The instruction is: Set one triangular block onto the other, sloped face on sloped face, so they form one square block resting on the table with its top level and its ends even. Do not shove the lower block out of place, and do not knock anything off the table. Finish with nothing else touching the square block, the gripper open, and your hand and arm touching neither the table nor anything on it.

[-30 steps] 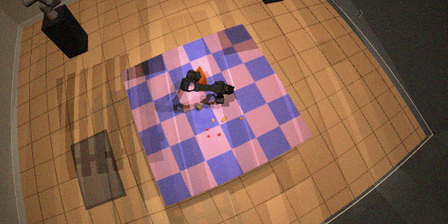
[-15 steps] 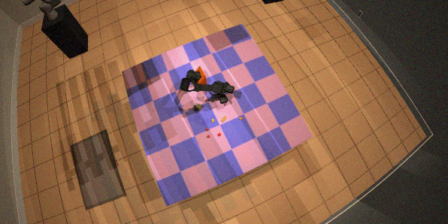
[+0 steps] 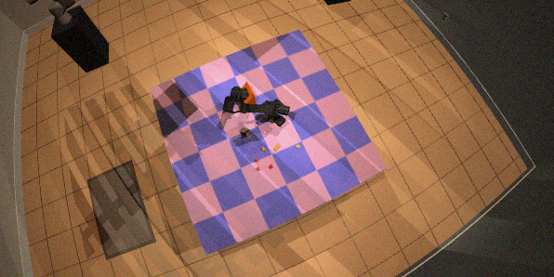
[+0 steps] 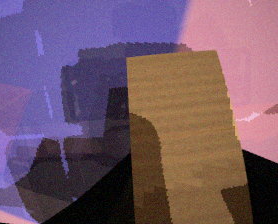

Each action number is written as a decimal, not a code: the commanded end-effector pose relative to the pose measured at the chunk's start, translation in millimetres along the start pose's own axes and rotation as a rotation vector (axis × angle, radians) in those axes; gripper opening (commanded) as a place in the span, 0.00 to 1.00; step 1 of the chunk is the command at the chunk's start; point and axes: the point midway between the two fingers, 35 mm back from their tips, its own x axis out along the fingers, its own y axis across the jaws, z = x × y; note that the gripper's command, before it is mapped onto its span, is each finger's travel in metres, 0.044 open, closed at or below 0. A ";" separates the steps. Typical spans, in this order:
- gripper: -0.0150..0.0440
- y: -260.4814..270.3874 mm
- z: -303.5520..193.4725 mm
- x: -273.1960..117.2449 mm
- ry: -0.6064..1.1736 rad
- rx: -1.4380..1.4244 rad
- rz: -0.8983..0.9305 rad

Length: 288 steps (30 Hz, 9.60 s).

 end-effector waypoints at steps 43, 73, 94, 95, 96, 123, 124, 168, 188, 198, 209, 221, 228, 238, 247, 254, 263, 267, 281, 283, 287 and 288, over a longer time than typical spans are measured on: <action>0.25 -0.2 -0.2 -0.1 0.002 -0.081 -0.003; 0.25 -0.2 -0.2 -0.1 0.002 -0.081 -0.003; 0.25 -0.2 -0.2 -0.1 0.002 -0.081 -0.003; 0.25 -0.2 -0.2 -0.1 0.002 -0.081 -0.003; 0.25 -0.2 -0.2 -0.1 0.002 -0.081 -0.003; 0.25 -0.2 -0.2 -0.1 0.002 -0.081 -0.003; 0.25 -0.2 -0.2 -0.1 0.002 -0.081 -0.003; 0.25 0.1 0.1 24.4 0.001 -0.076 0.001; 0.79 -0.5 0.3 24.9 -0.005 -0.070 0.001; 1.00 -0.5 0.3 24.9 -0.005 -0.070 0.001; 1.00 -0.4 0.6 -35.3 -0.008 -0.071 0.001; 1.00 -5.6 -22.9 -35.2 -0.165 -0.052 0.036; 1.00 -4.9 -68.3 -54.4 -0.555 -0.068 0.022; 1.00 -5.2 -68.3 -53.0 -0.566 -0.069 0.019; 1.00 -7.0 -60.4 -40.5 -0.566 -0.069 0.019; 1.00 -7.8 -54.4 -30.8 -0.566 -0.069 0.019; 1.00 -8.1 -46.5 -18.3 -0.566 -0.069 0.019; 1.00 -7.9 -43.0 -12.7 -0.566 -0.069 0.019; 1.00 -5.9 -30.8 6.7 -0.566 -0.069 0.019; 1.00 -5.4 -29.0 9.4 -0.566 -0.069 0.019; 1.00 -4.3 -25.6 14.8 -0.566 -0.069 0.020; 1.00 -4.0 -24.8 16.2 -0.566 -0.069 0.020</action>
